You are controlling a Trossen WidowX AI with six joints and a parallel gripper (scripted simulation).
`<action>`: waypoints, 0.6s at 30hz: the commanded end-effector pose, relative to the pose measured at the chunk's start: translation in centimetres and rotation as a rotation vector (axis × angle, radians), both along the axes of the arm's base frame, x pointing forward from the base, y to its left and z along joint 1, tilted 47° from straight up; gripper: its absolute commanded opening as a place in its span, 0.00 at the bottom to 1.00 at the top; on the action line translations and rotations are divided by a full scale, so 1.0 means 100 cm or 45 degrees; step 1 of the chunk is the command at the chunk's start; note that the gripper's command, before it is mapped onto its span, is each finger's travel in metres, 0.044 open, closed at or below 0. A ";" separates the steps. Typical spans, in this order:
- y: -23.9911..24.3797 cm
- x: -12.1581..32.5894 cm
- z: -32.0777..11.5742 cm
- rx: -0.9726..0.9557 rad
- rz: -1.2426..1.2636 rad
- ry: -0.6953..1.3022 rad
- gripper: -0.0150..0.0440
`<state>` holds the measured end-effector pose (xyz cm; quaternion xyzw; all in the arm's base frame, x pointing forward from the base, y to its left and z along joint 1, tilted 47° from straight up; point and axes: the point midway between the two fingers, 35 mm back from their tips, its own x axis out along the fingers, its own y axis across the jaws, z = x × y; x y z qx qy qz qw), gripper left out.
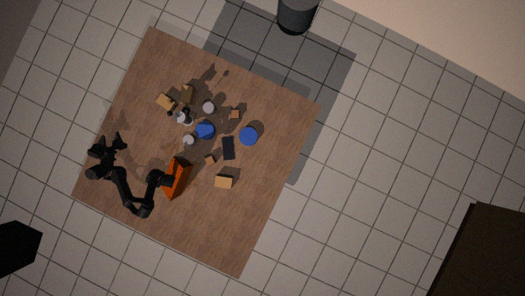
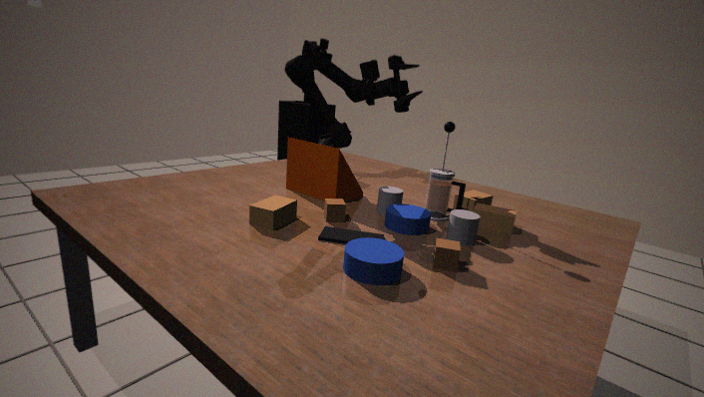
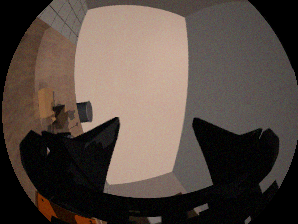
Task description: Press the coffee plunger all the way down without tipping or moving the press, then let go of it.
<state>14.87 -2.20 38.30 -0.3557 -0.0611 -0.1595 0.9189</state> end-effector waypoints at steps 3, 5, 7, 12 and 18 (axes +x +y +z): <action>0.006 0.002 0.008 -0.021 -0.002 -0.048 1.00; 0.015 0.006 0.018 -0.050 0.007 -0.113 1.00; 0.028 0.015 0.029 -0.092 0.033 -0.181 1.00; 0.057 0.049 0.038 -0.193 0.134 -0.233 1.00; 0.072 0.105 0.021 -0.171 0.310 -0.124 1.00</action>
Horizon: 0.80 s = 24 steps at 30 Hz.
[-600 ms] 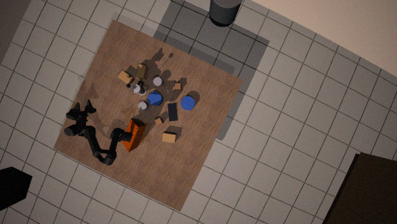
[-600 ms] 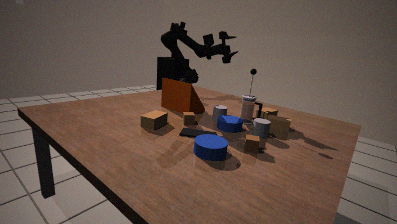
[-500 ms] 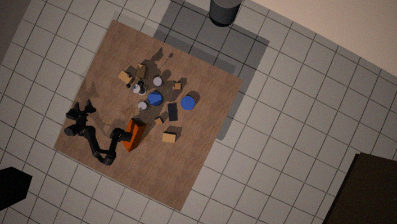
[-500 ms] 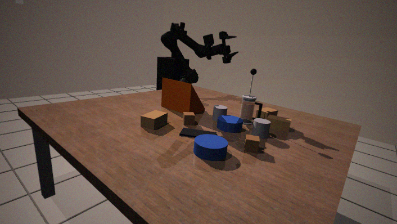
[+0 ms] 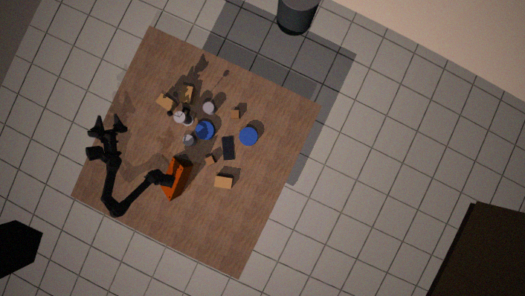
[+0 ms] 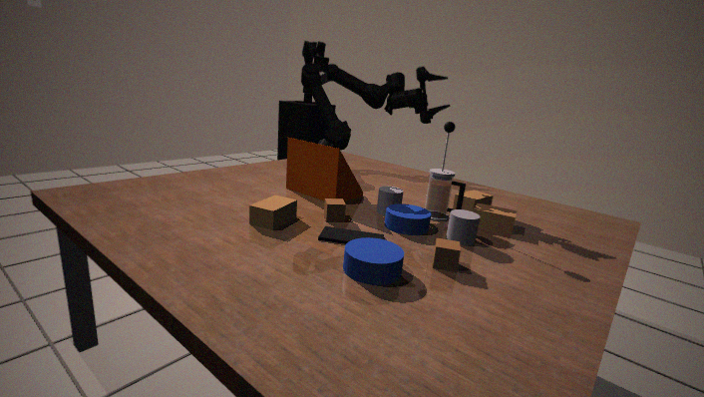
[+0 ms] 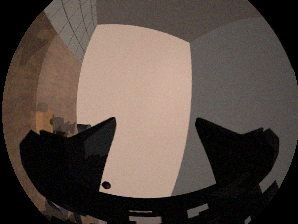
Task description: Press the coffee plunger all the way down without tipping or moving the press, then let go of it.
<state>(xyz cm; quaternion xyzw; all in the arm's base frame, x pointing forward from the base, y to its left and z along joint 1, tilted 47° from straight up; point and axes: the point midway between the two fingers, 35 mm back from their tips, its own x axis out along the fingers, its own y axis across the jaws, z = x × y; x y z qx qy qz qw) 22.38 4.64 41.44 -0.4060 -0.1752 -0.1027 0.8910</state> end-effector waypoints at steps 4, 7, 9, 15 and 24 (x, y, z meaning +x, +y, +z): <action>-0.005 0.065 -0.033 0.126 0.172 0.232 1.00; -0.016 0.091 -0.057 0.235 0.265 0.389 1.00; -0.027 0.106 -0.074 0.336 0.325 0.500 1.00; -0.075 0.129 -0.126 0.774 0.471 0.817 1.00; -0.166 0.108 -0.175 1.746 0.707 1.051 1.00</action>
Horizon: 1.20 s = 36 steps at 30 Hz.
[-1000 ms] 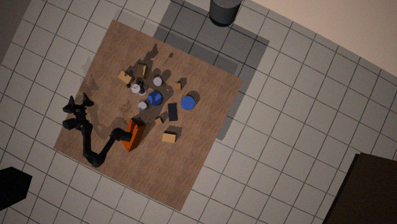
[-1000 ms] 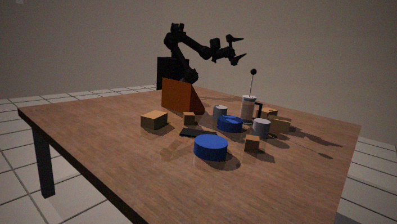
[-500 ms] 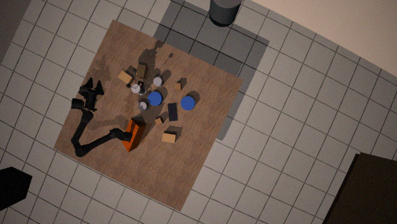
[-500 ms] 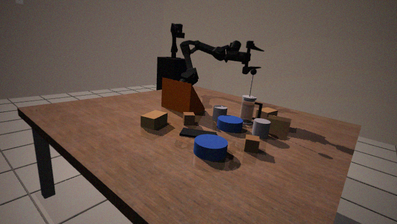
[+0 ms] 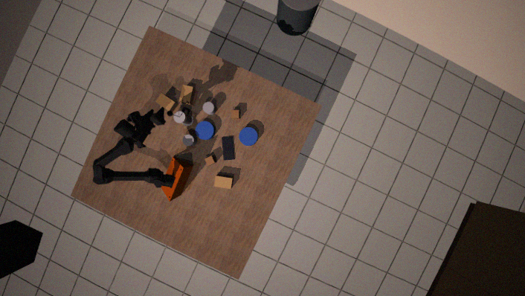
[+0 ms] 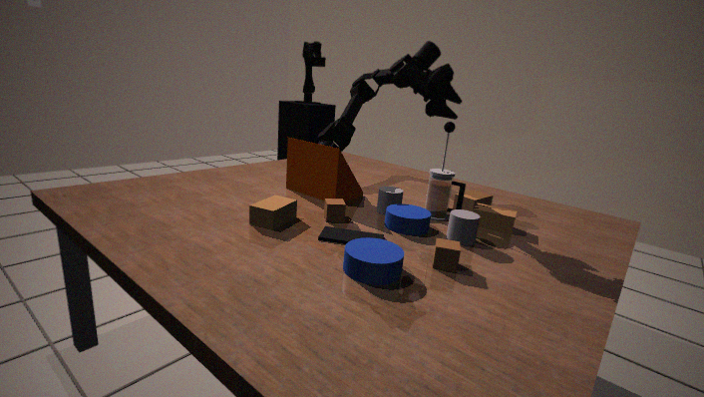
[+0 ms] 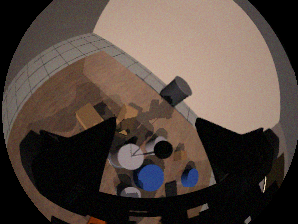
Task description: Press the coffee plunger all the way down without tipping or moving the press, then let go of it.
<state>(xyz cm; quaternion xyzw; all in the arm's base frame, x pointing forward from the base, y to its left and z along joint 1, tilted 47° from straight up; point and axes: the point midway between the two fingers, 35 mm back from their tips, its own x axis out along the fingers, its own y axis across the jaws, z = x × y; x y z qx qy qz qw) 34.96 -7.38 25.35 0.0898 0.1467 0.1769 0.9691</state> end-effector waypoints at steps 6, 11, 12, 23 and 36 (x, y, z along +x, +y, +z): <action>-0.063 -0.028 -0.022 0.674 -0.009 0.210 1.00; -0.038 -0.026 -0.045 0.671 -0.009 0.212 1.00; -0.032 -0.026 -0.050 0.672 -0.009 0.211 1.00; -0.020 -0.021 -0.060 0.674 -0.010 0.209 1.00; -0.010 -0.003 -0.063 0.673 -0.011 0.210 1.00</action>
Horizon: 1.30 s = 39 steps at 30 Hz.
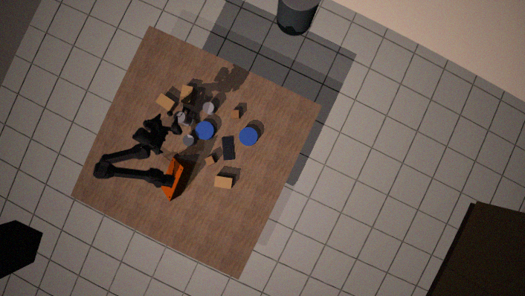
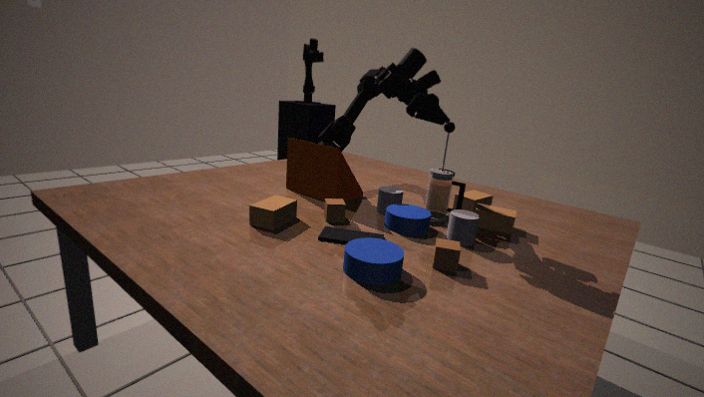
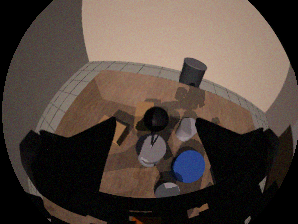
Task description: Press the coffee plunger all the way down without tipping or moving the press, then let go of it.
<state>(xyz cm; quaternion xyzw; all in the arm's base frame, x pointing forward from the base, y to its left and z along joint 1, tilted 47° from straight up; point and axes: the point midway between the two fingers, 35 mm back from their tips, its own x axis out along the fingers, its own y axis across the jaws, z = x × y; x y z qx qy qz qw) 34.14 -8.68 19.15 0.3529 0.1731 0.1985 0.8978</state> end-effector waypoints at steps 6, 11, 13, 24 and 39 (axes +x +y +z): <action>0.008 0.013 -0.003 0.004 -0.004 0.000 1.00; 0.010 0.017 -0.003 0.005 -0.005 -0.001 0.96; 0.010 0.017 -0.003 0.005 -0.005 -0.001 0.87; 0.010 0.017 -0.003 0.005 -0.005 -0.001 0.45; 0.016 0.019 -0.010 0.004 -0.004 0.000 0.45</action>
